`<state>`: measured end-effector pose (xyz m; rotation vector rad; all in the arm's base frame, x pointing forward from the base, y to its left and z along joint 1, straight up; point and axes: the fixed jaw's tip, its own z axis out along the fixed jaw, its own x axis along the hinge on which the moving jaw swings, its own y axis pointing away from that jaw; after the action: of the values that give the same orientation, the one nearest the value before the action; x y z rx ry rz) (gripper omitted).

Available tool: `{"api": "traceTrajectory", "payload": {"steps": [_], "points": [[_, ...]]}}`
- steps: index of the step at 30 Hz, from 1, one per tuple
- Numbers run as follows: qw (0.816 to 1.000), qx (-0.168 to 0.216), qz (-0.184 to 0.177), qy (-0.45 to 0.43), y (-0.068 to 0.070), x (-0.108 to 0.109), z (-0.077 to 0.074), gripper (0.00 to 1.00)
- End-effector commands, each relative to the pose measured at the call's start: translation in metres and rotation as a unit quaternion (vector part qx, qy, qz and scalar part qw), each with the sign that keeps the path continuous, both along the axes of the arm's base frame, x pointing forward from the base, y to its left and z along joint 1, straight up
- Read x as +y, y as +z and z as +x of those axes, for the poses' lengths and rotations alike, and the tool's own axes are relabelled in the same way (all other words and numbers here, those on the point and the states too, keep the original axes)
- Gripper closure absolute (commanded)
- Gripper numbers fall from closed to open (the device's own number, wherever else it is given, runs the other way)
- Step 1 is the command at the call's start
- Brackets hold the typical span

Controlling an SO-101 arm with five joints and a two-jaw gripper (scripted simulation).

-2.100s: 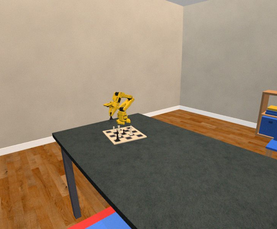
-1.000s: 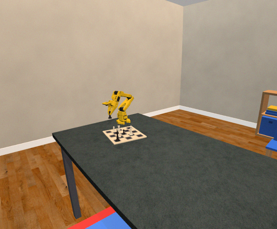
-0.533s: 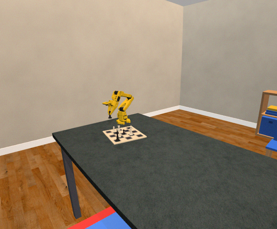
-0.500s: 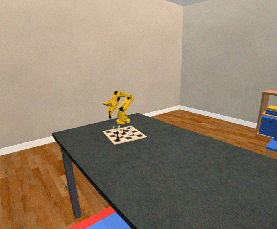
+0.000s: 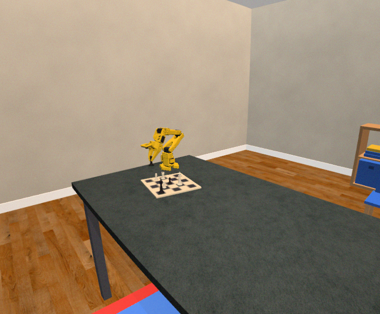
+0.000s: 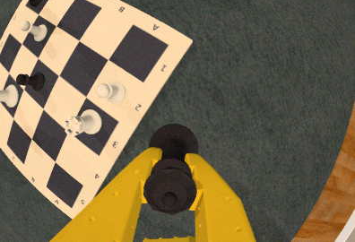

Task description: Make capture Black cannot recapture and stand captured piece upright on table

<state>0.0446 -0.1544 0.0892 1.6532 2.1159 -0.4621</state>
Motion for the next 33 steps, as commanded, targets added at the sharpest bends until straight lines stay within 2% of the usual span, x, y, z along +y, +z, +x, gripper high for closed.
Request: {"api": "traceTrajectory", "payload": {"steps": [1, 17, 33], "points": [[1.000, 0.001, -0.002, 0.007, -0.007, 0.000, 0.001, 1.00], [1.000, 0.001, -0.002, 0.007, -0.039, 0.000, 0.002, 1.00], [1.000, 0.001, -0.002, 0.007, -0.048, 0.000, 0.002, 1.00]]}}
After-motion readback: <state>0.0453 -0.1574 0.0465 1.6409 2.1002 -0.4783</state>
